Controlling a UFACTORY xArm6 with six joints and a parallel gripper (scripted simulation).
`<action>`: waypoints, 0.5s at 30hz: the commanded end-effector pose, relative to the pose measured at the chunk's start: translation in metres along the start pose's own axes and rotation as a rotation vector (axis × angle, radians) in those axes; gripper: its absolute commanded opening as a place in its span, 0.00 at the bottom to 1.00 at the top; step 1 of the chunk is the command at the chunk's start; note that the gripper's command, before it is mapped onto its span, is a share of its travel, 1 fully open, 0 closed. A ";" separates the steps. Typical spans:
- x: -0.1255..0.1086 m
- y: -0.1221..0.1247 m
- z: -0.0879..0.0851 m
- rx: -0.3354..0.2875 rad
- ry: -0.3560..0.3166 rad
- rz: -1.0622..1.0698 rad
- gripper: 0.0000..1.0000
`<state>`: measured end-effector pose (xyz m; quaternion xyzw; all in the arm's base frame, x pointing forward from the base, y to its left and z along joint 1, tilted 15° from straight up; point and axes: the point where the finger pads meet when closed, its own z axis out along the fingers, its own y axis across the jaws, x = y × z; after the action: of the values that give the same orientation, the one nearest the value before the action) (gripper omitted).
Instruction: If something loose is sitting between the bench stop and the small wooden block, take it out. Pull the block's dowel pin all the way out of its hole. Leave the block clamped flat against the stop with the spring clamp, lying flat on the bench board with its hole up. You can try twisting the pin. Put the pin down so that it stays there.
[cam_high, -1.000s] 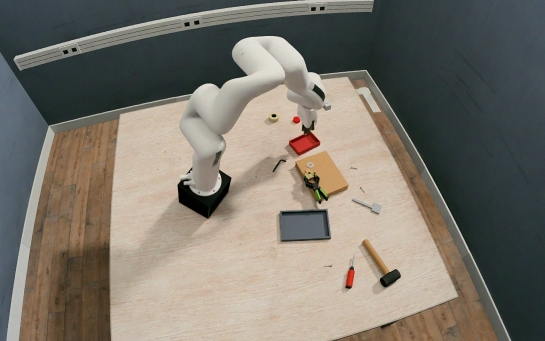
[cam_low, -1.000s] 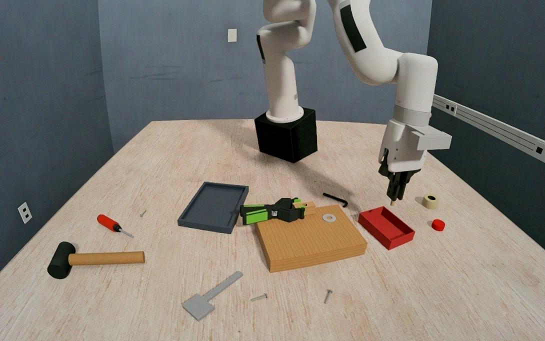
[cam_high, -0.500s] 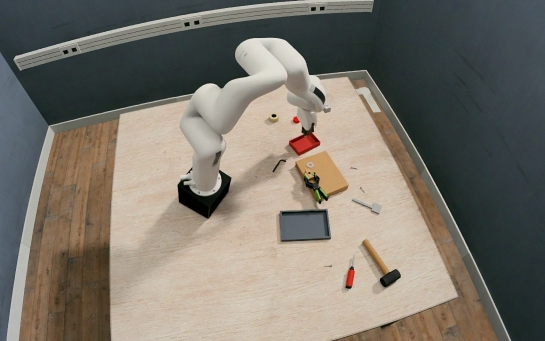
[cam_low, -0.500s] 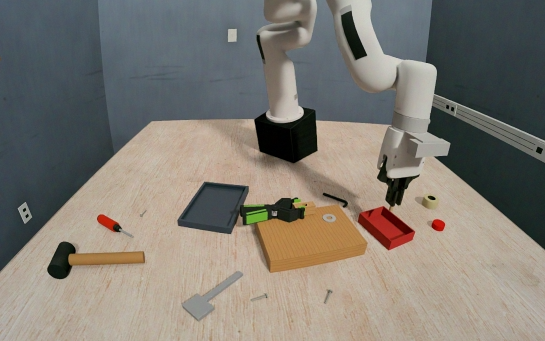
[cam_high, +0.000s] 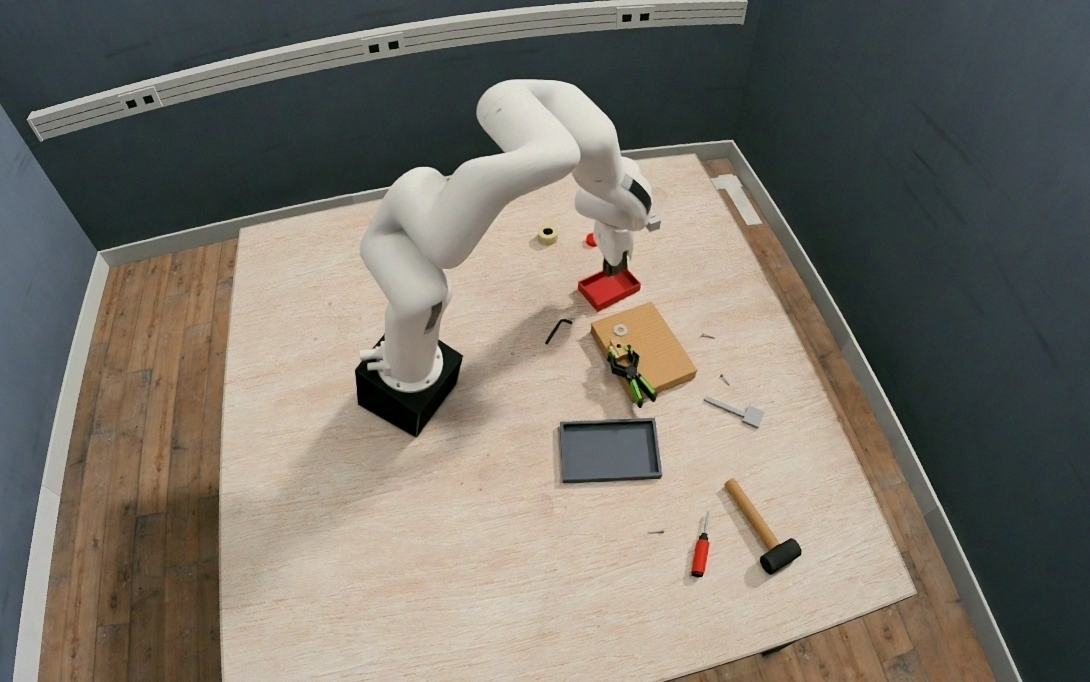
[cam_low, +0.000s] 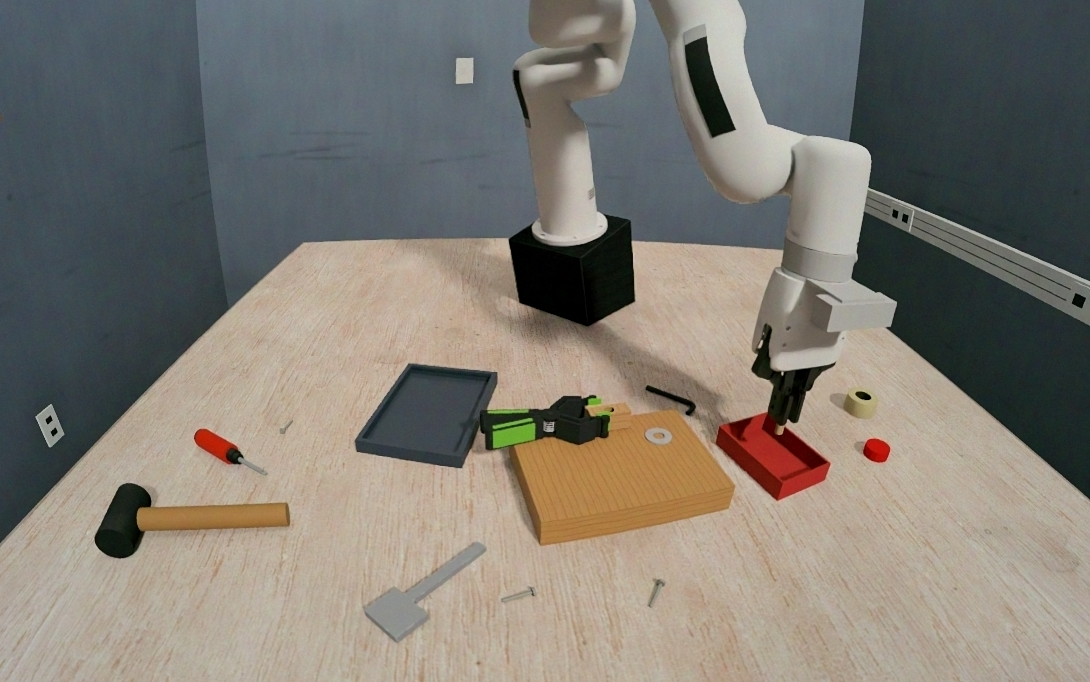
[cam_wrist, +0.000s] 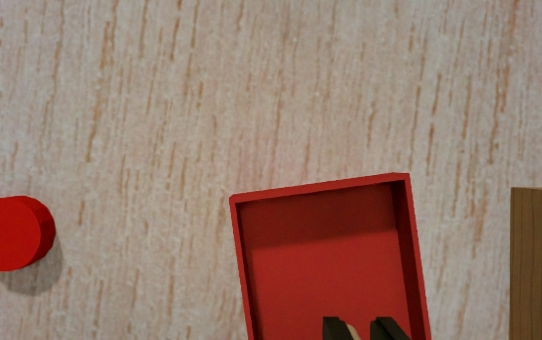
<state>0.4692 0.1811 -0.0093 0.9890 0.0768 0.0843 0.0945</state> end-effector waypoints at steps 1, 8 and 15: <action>0.002 0.000 0.005 0.001 0.004 0.000 0.00; 0.002 0.000 0.013 0.001 0.004 0.000 0.00; 0.002 0.000 0.018 0.001 0.004 0.000 0.00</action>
<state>0.4721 0.1784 -0.0246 0.9890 0.0768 0.0843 0.0945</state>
